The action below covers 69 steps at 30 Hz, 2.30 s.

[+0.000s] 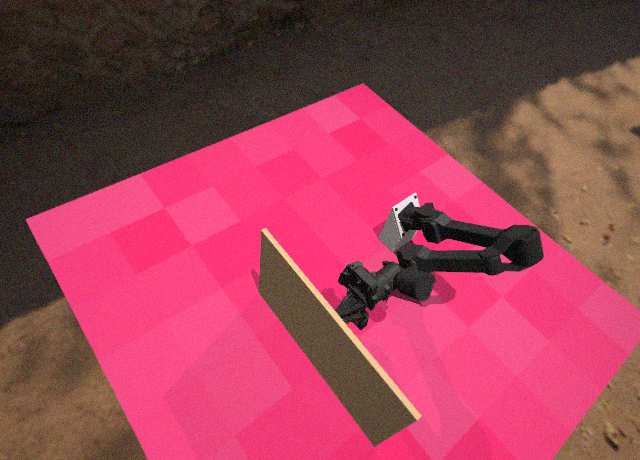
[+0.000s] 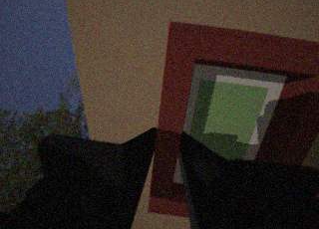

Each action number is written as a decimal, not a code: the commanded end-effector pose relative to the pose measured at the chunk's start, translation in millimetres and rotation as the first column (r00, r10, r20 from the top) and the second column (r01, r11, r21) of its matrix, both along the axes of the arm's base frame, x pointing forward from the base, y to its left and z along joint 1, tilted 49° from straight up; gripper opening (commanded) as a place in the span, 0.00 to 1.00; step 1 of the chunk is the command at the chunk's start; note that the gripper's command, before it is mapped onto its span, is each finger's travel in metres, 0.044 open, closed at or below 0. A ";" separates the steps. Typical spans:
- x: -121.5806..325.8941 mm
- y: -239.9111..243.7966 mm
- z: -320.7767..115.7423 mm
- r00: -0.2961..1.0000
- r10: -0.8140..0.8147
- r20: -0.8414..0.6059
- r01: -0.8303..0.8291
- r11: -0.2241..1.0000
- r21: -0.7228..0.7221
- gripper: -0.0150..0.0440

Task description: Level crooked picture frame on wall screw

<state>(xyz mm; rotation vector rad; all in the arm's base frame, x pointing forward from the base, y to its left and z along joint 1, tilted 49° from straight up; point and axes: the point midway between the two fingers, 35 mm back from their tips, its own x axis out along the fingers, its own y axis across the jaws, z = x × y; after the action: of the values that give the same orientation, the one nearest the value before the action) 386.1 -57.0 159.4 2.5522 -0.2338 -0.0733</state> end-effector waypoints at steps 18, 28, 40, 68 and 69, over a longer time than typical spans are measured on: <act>0.0 0.0 0.8 1.000 0.001 -0.023 -0.004 0.994 -0.112 0.25; -0.2 -0.5 0.9 1.000 -0.002 -0.024 -0.001 0.992 -0.123 0.43; -13.2 3.5 3.9 1.000 -0.002 -0.017 0.001 0.996 -0.086 0.69; -128.9 -18.6 35.3 1.000 -0.010 0.028 0.005 0.988 0.155 0.69; -123.0 -16.6 32.3 0.999 -0.015 0.031 0.010 0.989 0.148 0.69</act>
<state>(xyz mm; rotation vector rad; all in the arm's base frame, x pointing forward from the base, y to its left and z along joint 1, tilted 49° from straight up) 262.6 -74.1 192.7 2.6996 -0.2697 -0.0526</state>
